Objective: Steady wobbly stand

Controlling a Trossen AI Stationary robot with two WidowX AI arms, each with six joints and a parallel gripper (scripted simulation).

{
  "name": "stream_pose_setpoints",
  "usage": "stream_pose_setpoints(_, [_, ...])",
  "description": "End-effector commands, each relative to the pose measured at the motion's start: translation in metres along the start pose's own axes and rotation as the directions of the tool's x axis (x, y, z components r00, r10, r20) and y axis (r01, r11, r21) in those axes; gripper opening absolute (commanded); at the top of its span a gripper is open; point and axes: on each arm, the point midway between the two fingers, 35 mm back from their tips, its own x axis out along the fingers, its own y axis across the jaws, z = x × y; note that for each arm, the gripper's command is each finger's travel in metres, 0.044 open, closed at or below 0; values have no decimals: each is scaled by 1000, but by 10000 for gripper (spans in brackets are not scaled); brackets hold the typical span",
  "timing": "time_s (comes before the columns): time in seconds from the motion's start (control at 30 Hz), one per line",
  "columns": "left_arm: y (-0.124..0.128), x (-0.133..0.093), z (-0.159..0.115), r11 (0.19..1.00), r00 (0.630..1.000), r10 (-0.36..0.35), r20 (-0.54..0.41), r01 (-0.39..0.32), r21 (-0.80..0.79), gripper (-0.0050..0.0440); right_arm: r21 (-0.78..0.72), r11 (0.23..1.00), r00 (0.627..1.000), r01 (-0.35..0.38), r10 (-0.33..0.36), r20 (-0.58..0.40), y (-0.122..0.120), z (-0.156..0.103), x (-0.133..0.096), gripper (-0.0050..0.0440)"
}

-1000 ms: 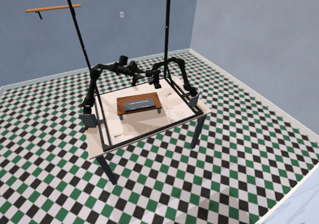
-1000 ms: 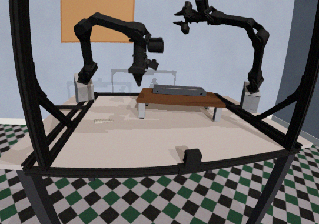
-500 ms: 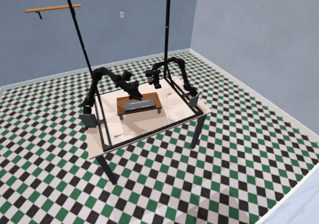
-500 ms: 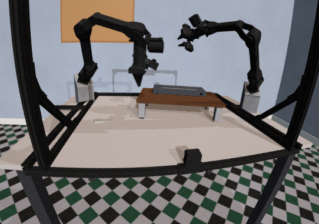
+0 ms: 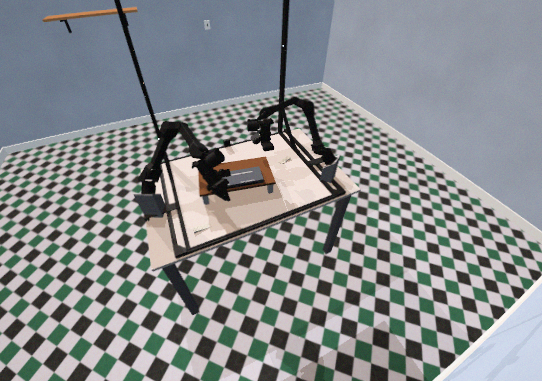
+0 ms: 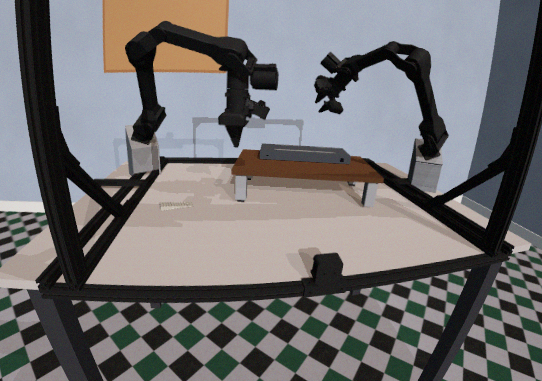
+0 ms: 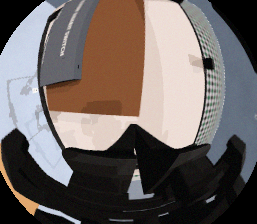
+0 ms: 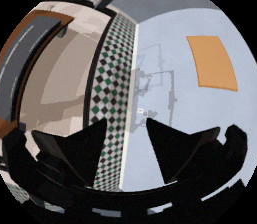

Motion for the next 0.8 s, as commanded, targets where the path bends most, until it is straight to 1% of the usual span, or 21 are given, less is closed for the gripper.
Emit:
stream_pose_setpoints(0.0, [0, 0, 0, 1000, 1000, 0, 0, 0, 0, 0, -4, 1000, 1000, -18, 18, -5, 4, -3, 4, 241])
stream_pose_setpoints(0.03, [0, 0, 0, 1000, 1000, 0, 0, 0, 0, 0, 6, 1000, 999, -30, 30, -16, 7, -8, 5, 241])
stream_pose_setpoints(0.17, [0, 0, 0, 1000, 1000, 0, 0, 0, 0, 0, 44, 984, 981, -174, 177, -84, 43, -47, 26, 241])
stream_pose_setpoints(0.27, [0, 0, 0, 1000, 1000, 0, 0, 0, 0, 0, 82, 957, 950, -278, 287, -124, 72, -74, 36, 241])
stream_pose_setpoints(0.37, [0, 0, 0, 1000, 1000, 0, 0, 0, 0, 0, 126, 918, 907, -377, 393, -153, 102, -98, 42, 241])
stream_pose_setpoints(0.6, [0, 0, 0, 1000, 1000, 0, 0, 0, 0, 0, 135, 916, 904, -378, 397, -157, 104, -100, 41, 241])
stream_pose_setpoints(0.77, [0, 0, 0, 1000, 1000, 0, 0, 0, 0, 0, 203, 838, 823, -507, 541, -176, 147, -130, 43, 241])
